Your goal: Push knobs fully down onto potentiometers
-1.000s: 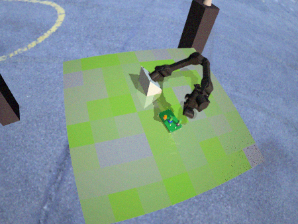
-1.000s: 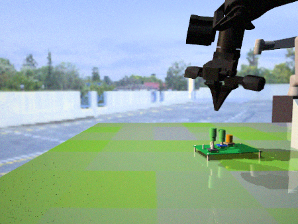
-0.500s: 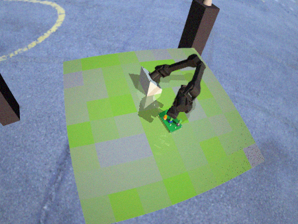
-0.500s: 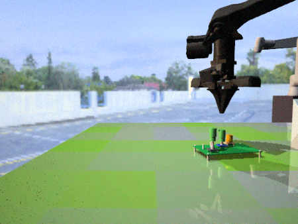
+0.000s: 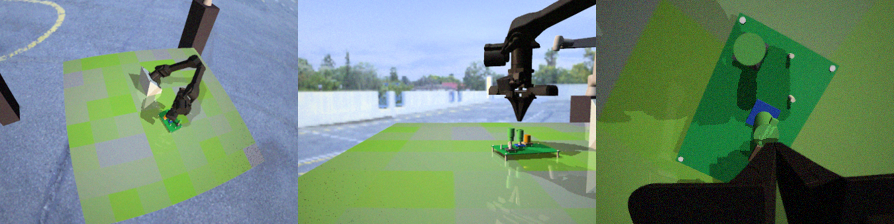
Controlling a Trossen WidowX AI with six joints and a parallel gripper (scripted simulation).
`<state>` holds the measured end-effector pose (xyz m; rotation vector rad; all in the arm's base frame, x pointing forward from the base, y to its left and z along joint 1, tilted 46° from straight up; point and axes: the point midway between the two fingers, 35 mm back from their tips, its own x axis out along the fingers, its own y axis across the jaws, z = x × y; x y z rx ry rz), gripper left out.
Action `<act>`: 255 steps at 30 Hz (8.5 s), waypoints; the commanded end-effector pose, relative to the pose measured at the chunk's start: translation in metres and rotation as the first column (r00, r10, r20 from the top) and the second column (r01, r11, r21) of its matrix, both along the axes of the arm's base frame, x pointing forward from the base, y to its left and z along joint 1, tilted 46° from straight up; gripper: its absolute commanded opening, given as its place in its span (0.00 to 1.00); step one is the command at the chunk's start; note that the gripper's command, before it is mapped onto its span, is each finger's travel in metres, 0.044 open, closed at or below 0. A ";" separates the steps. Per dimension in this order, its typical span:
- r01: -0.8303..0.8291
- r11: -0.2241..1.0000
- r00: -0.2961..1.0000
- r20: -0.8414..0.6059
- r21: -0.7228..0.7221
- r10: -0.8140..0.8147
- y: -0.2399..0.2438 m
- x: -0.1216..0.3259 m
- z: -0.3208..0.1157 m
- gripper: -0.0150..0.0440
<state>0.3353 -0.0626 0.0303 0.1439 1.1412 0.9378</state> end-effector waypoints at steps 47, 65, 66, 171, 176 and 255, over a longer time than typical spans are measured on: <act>0.000 1.000 1.000 -0.009 0.009 0.000 0.019 0.000 -0.018 0.25; 0.000 1.000 1.000 -0.009 0.009 0.000 0.018 0.000 -0.016 0.25; 0.000 1.000 1.000 -0.009 0.009 0.000 0.018 0.000 -0.017 0.25; 0.000 1.000 1.000 -0.008 0.010 0.000 0.029 0.001 -0.027 0.25; 0.000 1.000 1.000 -0.008 0.010 0.000 0.030 0.001 -0.028 0.25; 0.000 1.000 1.000 -0.008 0.010 0.000 0.033 0.002 -0.032 0.25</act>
